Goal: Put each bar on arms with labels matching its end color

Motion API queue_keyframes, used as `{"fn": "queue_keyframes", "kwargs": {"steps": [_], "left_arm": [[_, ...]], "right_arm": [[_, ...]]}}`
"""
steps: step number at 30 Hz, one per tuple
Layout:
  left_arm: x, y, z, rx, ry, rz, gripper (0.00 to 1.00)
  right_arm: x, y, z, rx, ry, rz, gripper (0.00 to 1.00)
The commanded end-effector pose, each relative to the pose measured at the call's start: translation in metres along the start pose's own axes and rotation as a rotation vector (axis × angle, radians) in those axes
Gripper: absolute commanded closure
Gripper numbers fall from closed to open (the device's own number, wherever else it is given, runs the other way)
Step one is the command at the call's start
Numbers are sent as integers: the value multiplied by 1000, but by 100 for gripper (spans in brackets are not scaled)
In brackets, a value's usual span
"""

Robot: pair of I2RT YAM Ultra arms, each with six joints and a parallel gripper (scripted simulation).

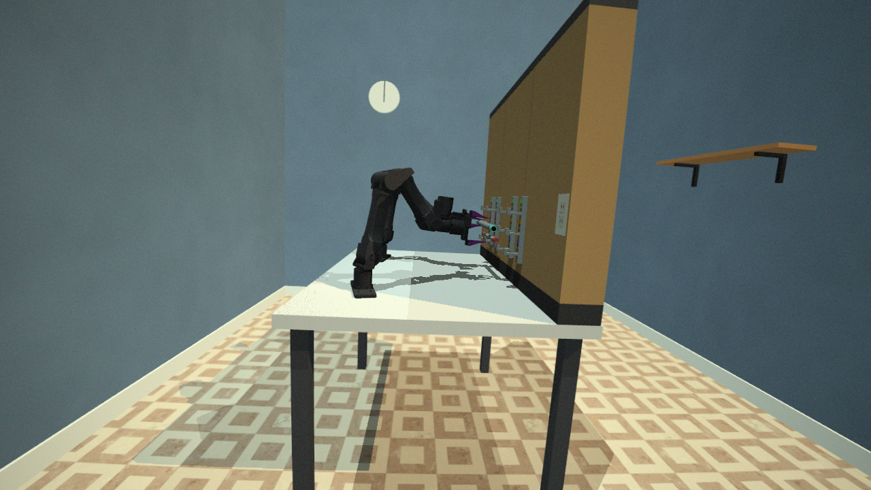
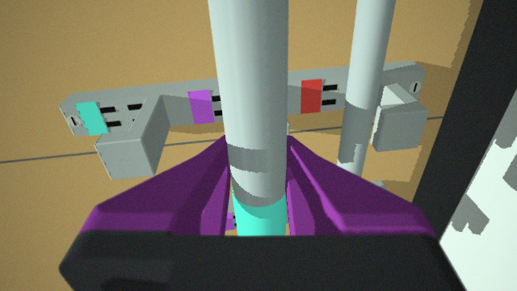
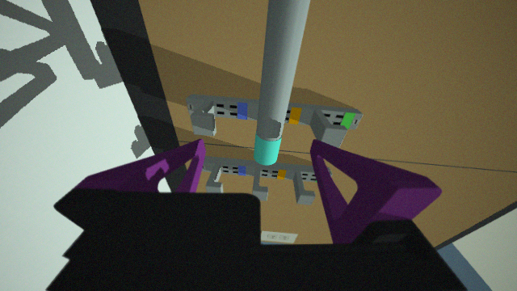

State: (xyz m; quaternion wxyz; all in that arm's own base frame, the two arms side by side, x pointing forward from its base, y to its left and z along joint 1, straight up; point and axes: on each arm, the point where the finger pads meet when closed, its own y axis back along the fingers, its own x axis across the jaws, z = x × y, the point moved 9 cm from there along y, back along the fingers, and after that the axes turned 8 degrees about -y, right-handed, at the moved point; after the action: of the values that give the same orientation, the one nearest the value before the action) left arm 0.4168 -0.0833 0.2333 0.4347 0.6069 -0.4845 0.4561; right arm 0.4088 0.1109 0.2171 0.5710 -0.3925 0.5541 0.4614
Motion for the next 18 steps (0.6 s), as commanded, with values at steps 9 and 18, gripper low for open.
{"fn": "queue_keyframes", "kwargs": {"steps": [9, 18], "left_arm": [[11, -1, 3, 9, 69, 88, 100], [6, -1, 4, 9, 69, 88, 100]], "right_arm": [[-19, 27, 2, -8, -59, -63, 0], [-19, 40, 2, -8, -59, -62, 0]]}}
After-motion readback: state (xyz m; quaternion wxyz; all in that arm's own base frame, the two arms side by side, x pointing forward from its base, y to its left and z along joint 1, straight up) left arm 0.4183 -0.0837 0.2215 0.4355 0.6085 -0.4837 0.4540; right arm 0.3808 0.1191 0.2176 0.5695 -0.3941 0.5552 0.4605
